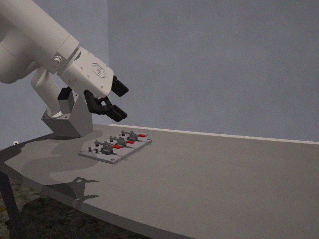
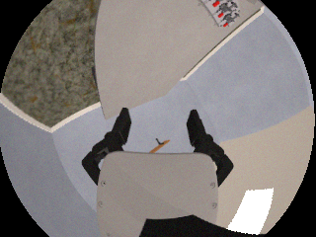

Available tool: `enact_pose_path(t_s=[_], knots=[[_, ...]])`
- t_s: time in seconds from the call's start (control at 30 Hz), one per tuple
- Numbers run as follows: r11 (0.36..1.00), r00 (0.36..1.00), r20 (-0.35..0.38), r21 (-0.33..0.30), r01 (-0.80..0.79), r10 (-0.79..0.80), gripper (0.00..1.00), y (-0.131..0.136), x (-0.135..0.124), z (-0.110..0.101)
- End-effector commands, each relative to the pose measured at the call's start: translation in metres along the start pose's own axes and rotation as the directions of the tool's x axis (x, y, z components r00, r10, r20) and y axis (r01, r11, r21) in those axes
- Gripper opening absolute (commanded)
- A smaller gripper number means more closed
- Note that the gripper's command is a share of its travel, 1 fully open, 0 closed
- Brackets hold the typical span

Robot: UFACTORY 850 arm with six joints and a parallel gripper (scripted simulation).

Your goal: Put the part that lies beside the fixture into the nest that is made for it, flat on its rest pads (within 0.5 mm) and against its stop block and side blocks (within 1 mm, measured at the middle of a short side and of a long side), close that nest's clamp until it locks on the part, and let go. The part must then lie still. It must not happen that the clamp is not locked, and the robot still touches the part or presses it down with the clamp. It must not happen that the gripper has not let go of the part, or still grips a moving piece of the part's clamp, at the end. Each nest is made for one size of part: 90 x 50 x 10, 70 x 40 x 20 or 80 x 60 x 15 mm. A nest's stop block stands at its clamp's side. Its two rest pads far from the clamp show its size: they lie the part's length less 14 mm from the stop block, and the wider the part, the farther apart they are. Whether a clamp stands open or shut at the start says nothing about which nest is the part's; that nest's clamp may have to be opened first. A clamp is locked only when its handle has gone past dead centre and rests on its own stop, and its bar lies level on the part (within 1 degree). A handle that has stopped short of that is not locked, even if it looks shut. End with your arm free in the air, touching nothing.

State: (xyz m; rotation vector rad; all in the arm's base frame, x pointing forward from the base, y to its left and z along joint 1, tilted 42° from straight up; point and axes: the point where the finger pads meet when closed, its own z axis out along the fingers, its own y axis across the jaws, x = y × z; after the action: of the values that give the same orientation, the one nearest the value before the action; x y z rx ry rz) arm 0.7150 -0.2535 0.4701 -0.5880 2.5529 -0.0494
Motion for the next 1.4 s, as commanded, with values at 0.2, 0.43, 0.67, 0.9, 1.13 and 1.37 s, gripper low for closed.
enact_pose_path(t_s=[0.2,0.43,0.67,0.9,1.13,1.37], knots=[[0.962,0.939,-0.216,-0.115,0.25,-0.269,1.0,0.086,0.043,0.081],[0.9,0.851,-0.301,-0.203,0.385,-0.432,1.0,0.131,0.071,0.115],[0.795,0.709,-0.361,-0.314,0.519,-0.606,1.0,0.179,0.104,0.145],[0.666,0.546,-0.38,-0.419,0.618,-0.746,1.0,0.219,0.135,0.166],[0.488,0.335,-0.363,-0.532,0.692,-0.87,1.0,0.259,0.169,0.184],[0.297,0.119,-0.311,-0.626,0.721,-0.943,1.0,0.293,0.2,0.196]])
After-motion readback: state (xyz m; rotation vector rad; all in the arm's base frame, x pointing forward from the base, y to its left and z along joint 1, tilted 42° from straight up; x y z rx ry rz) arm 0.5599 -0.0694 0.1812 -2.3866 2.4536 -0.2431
